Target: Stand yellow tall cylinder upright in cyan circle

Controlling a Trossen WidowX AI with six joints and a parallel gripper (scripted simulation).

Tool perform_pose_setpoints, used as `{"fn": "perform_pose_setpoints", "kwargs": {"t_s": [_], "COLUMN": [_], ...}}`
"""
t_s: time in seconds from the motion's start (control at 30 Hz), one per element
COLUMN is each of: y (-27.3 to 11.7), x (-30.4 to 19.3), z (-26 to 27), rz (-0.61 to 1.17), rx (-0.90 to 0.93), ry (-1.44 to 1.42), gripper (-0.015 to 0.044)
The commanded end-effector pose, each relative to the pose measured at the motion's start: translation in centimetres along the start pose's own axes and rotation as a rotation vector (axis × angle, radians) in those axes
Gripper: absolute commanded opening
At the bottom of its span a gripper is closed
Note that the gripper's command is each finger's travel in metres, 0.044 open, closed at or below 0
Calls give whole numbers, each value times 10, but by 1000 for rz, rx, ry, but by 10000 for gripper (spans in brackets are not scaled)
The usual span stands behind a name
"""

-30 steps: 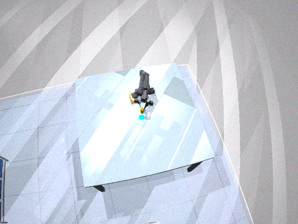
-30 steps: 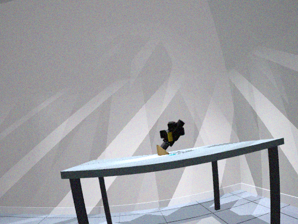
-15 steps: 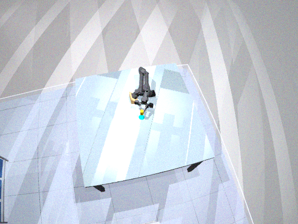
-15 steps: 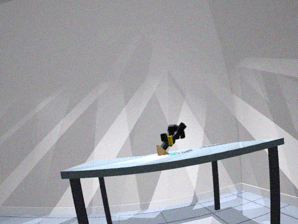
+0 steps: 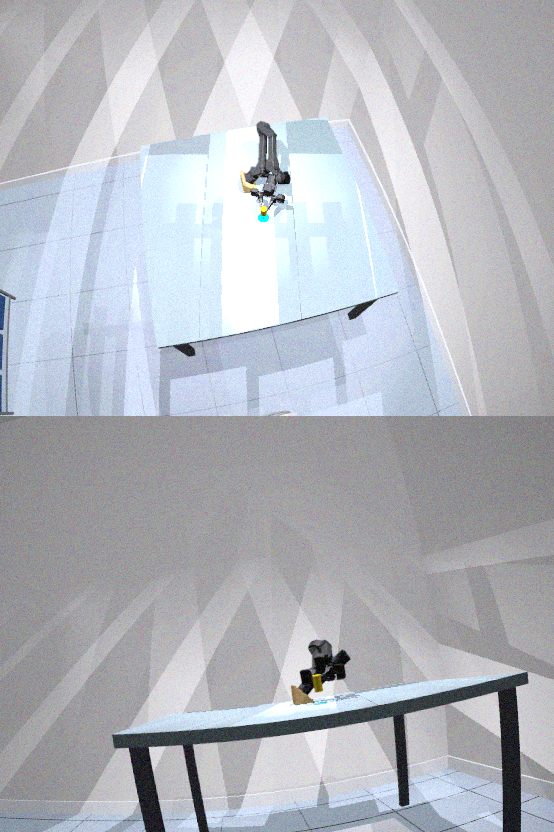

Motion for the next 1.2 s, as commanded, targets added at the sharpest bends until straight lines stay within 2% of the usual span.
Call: {"fn": "perform_pose_setpoints", "kwargs": {"t_s": [0.0, 1.17], "y": [0, 3], "x": [-6, -49], "z": [-2, -9], "rz": [-7, -30], "rx": [-9, -20], "ry": [1, -28], "gripper": [105, 105]}}
Point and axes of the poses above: the point midway between the two fingers, 35 mm back from their tips, its own y axis out along the fingers, its own z axis across the jaws, x = y × z, the point moved 8 cm from there along -y, back along the fingers, and after that the axes turned 14 degrees about y, right-handed, at the moved point
